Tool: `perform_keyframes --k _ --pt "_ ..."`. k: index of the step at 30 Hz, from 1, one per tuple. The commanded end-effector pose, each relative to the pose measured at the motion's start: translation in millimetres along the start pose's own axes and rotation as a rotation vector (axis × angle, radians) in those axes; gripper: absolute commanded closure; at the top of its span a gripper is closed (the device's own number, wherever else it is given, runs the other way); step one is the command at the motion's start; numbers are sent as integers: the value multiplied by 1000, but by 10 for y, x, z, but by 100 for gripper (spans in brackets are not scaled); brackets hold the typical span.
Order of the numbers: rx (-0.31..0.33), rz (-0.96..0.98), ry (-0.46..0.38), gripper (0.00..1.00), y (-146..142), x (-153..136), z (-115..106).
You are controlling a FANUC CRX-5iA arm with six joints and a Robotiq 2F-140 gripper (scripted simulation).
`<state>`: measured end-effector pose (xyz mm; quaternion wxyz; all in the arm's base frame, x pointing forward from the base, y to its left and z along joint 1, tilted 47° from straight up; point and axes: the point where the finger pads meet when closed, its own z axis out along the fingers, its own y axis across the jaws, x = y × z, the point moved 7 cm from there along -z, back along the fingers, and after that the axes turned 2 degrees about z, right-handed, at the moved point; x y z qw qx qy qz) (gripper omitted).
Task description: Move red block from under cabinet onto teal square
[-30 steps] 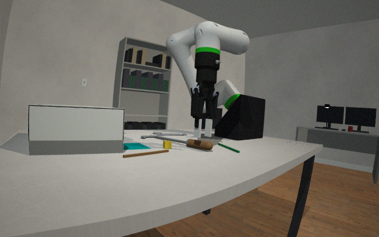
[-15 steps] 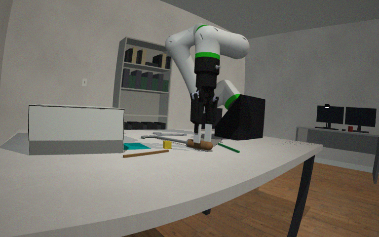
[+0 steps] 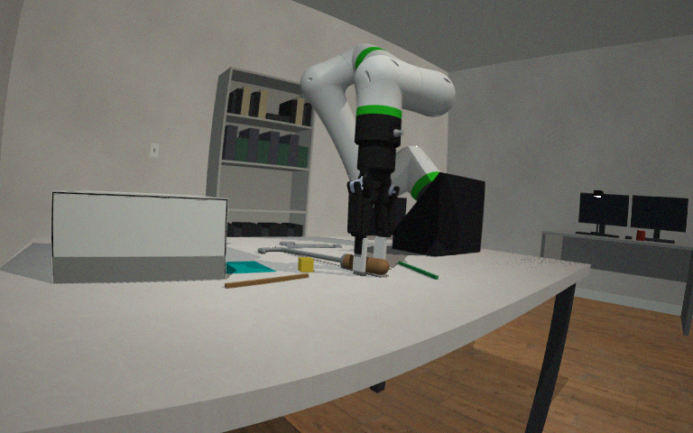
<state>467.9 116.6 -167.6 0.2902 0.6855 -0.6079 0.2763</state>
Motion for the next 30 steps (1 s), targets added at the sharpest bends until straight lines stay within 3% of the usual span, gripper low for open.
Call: perform_keyframes --k 1,30 --pt "0 0 0 66 -1 -1 4" --pt "0 0 0 66 -1 -1 60"
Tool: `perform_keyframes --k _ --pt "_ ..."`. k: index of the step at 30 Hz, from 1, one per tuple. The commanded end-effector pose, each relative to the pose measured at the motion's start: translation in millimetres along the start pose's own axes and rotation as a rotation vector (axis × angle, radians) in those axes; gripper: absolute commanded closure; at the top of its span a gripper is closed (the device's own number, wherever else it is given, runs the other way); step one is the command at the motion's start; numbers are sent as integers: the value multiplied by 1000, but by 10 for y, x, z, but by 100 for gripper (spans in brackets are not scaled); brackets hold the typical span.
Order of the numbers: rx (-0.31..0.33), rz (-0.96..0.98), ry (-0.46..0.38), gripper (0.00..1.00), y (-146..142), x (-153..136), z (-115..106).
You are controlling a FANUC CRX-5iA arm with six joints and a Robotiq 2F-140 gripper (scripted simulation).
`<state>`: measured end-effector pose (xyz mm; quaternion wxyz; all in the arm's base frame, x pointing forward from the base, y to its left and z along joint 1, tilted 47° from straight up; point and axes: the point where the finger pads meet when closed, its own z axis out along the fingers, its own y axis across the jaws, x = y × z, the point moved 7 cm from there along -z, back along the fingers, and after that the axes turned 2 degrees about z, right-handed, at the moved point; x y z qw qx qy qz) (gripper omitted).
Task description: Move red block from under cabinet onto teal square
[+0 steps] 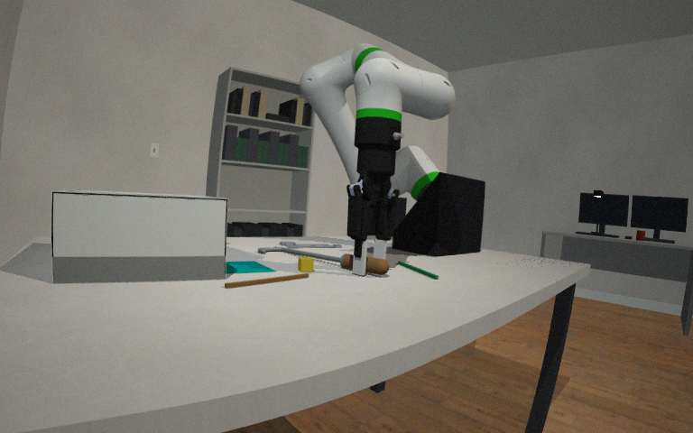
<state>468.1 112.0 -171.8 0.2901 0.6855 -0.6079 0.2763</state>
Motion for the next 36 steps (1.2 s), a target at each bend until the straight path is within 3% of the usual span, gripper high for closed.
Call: perform_keyframes --k 1,22,23,36 --pt "0 0 0 66 -1 -1 -2" --pt "0 0 0 66 -1 -1 -2" --pt "0 0 0 100 -1 -1 -2" --pt "0 0 0 100 -1 -1 -2"
